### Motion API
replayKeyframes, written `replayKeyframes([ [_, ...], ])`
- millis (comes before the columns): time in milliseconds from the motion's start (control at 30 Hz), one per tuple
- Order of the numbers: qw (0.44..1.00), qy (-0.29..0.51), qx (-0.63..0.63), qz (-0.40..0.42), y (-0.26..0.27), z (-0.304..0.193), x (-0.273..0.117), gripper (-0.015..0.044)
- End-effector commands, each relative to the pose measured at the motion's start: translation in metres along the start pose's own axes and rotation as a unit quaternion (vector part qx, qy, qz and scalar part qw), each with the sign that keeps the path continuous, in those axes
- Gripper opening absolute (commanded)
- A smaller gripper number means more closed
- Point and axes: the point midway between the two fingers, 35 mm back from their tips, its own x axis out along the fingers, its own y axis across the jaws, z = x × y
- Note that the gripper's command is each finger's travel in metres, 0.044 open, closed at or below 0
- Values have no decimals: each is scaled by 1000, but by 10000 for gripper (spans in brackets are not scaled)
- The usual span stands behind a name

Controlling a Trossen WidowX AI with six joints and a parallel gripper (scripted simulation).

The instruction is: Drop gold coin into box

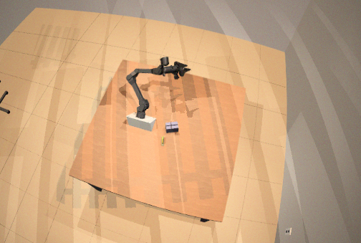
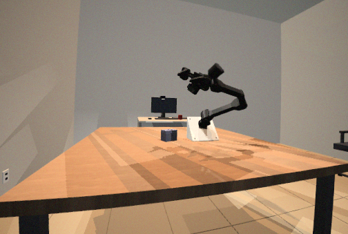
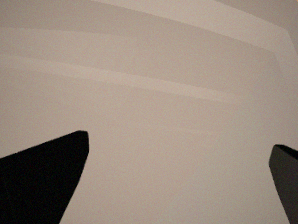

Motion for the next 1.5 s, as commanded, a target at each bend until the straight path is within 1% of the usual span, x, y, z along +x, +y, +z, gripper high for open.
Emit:
replayKeyframes([
  [0, 1000, -2, 1, 2, 1, 1, 0, 374],
  [100, 999, -24, 15, 24, 19, 13, 7, 295],
  [267, 986, -106, 74, 108, 86, 60, 19, 164],
  [467, 941, -211, 157, 212, 165, 129, 9, 161],
  [667, 867, -307, 248, 303, 228, 198, -26, 161],
  [900, 741, -403, 370, 389, 273, 276, -92, 161],
  [1000, 677, -436, 423, 415, 283, 305, -122, 161],
  [1067, 621, -458, 466, 433, 288, 326, -148, 161],
  [1267, 433, -506, 594, 451, 279, 378, -223, 161],
  [1367, 343, -517, 649, 440, 265, 393, -248, 161],
  [1433, 311, -520, 667, 434, 259, 397, -256, 161],
  [1467, 306, -520, 670, 433, 258, 398, -257, 161],
])
